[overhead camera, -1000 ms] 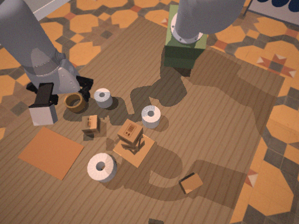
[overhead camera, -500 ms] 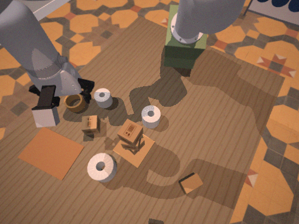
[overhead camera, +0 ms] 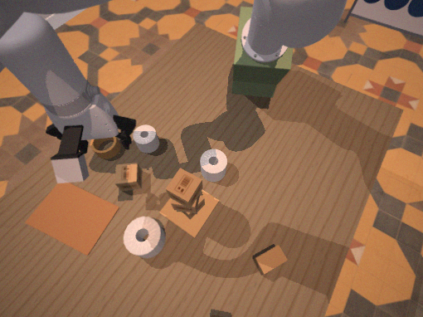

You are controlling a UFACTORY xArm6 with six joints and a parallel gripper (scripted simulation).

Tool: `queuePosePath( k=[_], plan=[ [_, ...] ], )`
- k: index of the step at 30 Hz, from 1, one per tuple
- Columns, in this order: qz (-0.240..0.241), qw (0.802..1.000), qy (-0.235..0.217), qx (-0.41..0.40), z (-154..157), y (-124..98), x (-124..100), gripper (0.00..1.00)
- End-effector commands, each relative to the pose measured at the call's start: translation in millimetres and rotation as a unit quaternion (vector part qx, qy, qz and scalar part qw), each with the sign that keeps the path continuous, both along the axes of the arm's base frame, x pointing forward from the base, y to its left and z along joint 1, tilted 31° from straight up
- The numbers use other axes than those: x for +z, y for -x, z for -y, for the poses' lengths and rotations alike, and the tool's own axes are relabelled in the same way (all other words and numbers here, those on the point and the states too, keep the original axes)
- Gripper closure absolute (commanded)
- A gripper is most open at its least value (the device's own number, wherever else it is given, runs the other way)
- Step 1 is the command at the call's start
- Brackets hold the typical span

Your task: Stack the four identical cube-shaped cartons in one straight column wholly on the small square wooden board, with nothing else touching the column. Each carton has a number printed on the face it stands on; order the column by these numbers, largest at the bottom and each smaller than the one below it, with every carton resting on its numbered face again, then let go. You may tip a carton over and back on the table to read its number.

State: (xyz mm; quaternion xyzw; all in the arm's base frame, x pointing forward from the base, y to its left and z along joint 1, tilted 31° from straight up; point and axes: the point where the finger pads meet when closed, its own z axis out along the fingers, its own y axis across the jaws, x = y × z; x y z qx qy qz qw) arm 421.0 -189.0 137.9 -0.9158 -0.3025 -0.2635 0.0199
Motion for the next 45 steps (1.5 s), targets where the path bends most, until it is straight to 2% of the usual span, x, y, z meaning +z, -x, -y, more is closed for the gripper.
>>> queuePosePath(
  k=[1,45],
  plan=[
    [0.001,1.0,0.001,0.0,-0.1,-2.3,-2.7,0.0],
    [0.001,1.0,0.001,0.0,-11.8,-31.6,-54.5,0.0]
  ],
)
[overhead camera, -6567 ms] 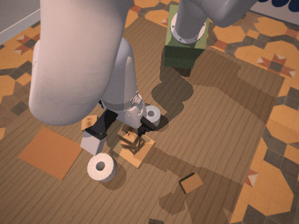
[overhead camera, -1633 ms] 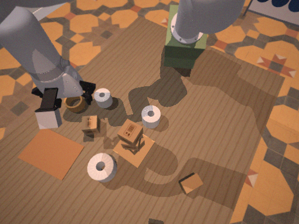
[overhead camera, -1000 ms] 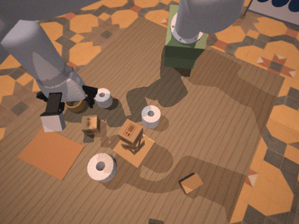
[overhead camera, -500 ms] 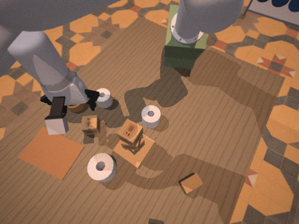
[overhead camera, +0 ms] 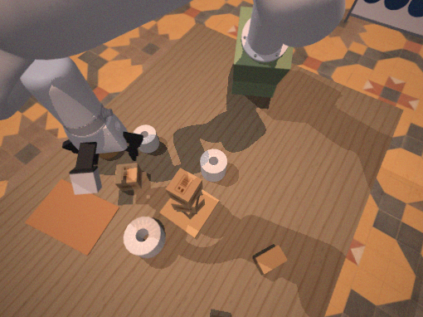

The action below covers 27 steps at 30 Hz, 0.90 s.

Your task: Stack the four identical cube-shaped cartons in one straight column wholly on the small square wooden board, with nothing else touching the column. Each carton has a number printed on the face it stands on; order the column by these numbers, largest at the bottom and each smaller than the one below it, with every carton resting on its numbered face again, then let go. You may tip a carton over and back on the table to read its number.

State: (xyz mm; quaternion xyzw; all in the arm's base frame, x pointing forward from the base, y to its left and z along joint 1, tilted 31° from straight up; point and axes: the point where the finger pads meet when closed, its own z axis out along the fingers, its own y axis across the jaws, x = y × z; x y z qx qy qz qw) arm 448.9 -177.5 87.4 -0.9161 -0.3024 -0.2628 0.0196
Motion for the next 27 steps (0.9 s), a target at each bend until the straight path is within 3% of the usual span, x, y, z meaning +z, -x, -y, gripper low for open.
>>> queuePosePath(
  k=[1,27],
  plan=[
    [0.001,1.0,0.001,0.0,-0.6,-4.5,-5.5,0.0],
    [0.001,1.0,0.001,0.0,-7.6,-21.7,-36.3,0.0]
  ],
)
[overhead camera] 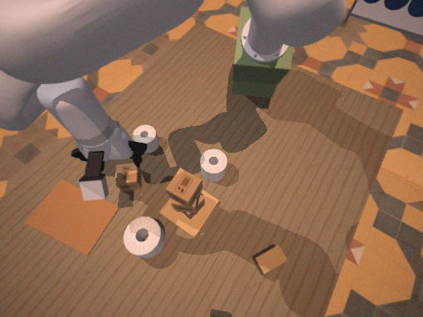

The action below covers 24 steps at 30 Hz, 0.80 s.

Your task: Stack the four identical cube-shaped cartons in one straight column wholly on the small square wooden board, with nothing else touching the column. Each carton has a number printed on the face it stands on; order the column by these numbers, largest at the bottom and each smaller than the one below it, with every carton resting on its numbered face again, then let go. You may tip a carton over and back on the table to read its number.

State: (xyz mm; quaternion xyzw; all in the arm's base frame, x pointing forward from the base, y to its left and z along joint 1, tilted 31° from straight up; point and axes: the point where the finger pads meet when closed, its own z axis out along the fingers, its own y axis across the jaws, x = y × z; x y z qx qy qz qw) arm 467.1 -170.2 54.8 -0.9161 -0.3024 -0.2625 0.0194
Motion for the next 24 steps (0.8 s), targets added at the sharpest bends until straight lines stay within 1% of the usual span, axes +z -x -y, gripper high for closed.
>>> queuePosePath(
  k=[1,24],
  plan=[
    [0.001,1.0,0.0,0.0,-0.6,-4.2,-5.0,0.0],
    [0.001,1.0,0.001,0.0,-6.5,-18.3,-31.1,0.0]
  ],
)
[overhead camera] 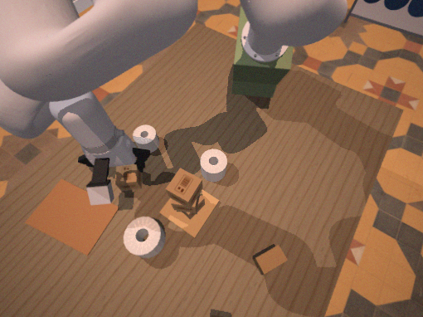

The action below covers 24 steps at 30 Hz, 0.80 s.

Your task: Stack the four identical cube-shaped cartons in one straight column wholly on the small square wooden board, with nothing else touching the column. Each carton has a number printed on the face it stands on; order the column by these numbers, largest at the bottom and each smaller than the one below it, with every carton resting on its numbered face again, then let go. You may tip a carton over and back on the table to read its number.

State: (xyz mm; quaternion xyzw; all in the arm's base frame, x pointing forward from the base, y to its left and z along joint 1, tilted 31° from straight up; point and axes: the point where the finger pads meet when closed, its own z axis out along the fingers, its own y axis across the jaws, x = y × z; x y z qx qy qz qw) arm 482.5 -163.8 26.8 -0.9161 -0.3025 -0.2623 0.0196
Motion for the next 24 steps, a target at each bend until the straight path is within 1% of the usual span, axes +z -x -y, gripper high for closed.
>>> queuePosePath(
  k=[1,24],
  plan=[
    [0.001,1.0,0.001,0.0,-0.3,-3.6,-4.2,0.0],
    [0.002,1.0,0.0,0.0,-4.2,-14.1,-21.6,0.0]
  ],
)
